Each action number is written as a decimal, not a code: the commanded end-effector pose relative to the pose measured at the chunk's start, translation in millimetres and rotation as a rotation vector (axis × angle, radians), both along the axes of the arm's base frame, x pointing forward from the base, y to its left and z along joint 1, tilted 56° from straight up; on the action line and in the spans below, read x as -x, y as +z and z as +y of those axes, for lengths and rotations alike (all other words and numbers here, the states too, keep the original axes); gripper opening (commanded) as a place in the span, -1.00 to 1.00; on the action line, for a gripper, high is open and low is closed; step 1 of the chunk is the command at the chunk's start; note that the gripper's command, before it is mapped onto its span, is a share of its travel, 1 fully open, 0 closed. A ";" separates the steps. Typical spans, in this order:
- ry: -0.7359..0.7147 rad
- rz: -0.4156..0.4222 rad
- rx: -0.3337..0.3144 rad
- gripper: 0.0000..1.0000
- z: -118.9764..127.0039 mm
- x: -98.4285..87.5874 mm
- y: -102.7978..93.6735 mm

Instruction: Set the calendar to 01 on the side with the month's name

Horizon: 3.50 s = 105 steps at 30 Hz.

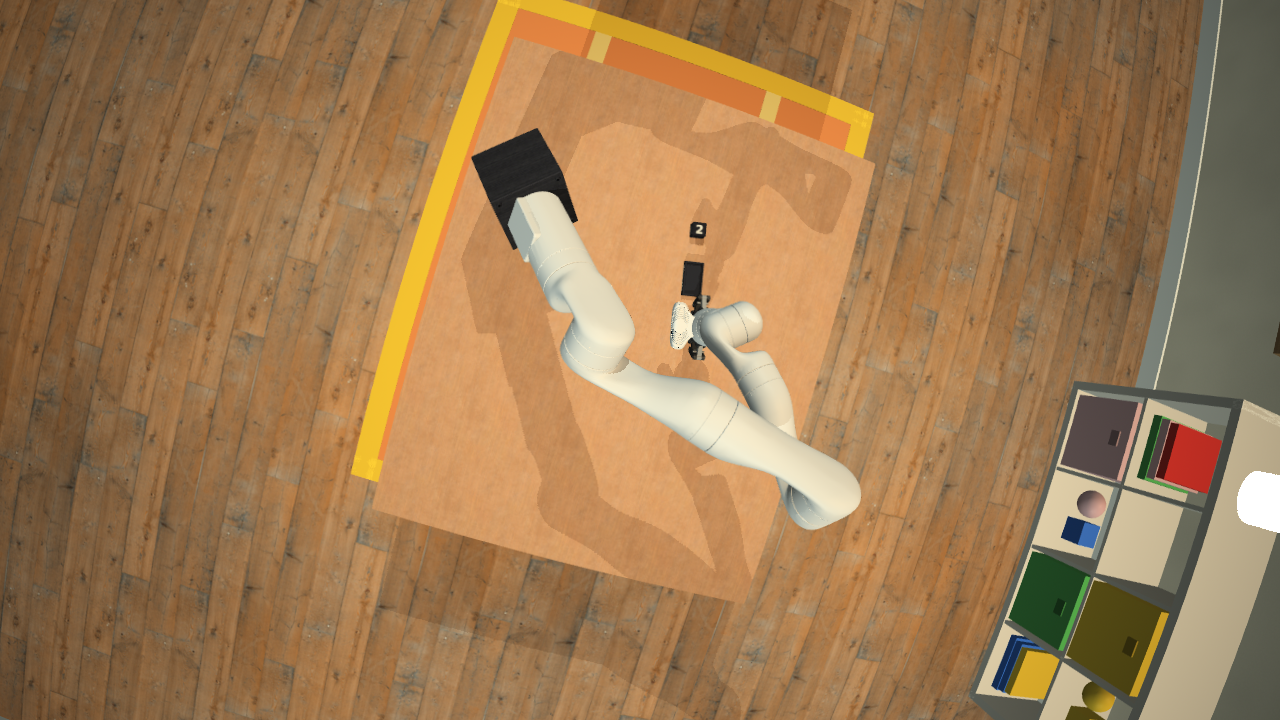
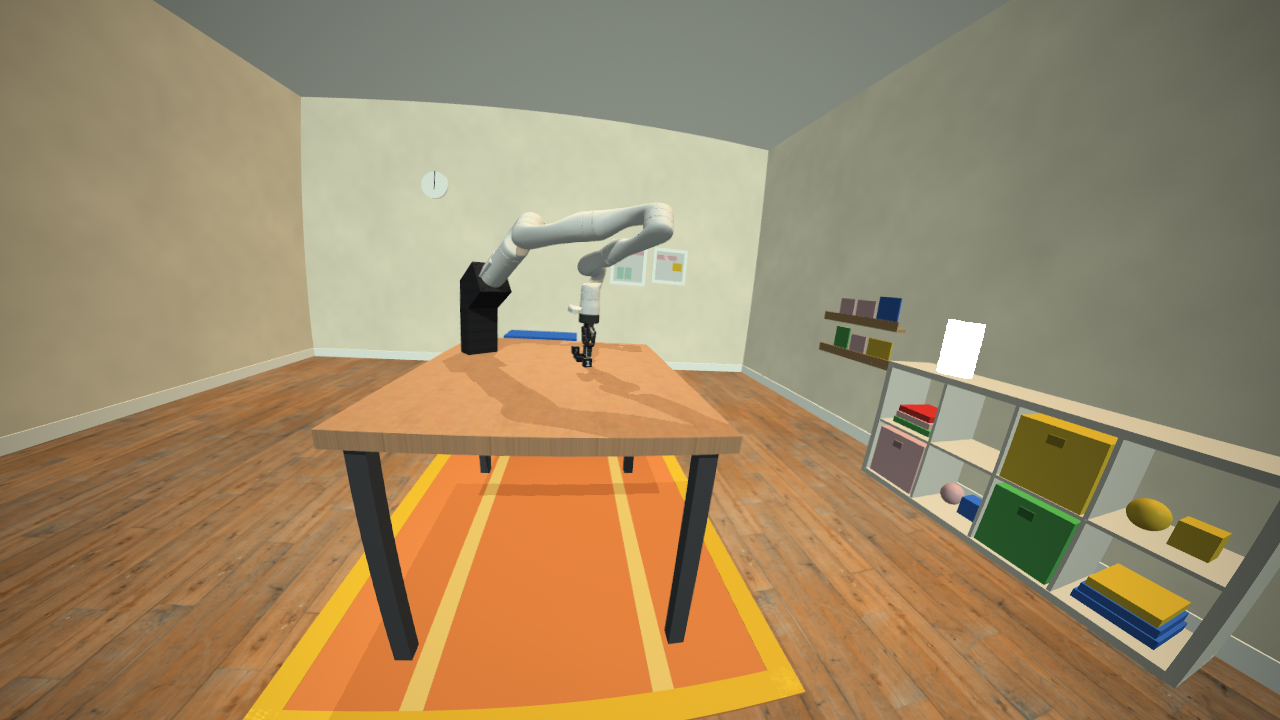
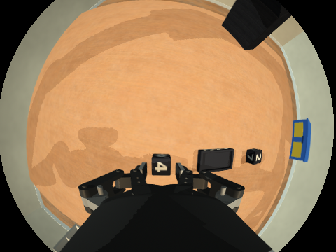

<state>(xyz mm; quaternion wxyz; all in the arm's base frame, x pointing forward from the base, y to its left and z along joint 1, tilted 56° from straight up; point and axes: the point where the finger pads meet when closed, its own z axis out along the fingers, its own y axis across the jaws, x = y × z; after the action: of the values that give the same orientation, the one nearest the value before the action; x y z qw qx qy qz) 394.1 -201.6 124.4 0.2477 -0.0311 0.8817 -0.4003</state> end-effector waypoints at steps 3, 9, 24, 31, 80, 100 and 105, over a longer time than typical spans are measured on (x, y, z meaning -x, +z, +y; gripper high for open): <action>0.001 -0.001 0.000 -0.03 0.4 -0.2 0.3; 0.001 -0.001 0.000 -0.03 0.4 -0.2 0.3; 0.001 -0.001 0.000 -0.03 -0.8 -1.0 -0.6; 0.001 -0.001 0.000 -0.03 -7.2 -5.3 -5.8; 0.001 -0.001 0.000 -0.03 -20.6 -14.3 -16.7; 0.001 -0.001 0.000 -0.43 -20.6 -14.3 -16.7; 0.001 -0.001 0.000 -0.43 -20.6 -14.3 -16.7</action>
<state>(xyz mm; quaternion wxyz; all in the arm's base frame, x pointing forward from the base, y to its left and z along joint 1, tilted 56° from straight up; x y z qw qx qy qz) 408.0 -222.4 107.5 0.2478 -0.0313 0.8817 -0.4003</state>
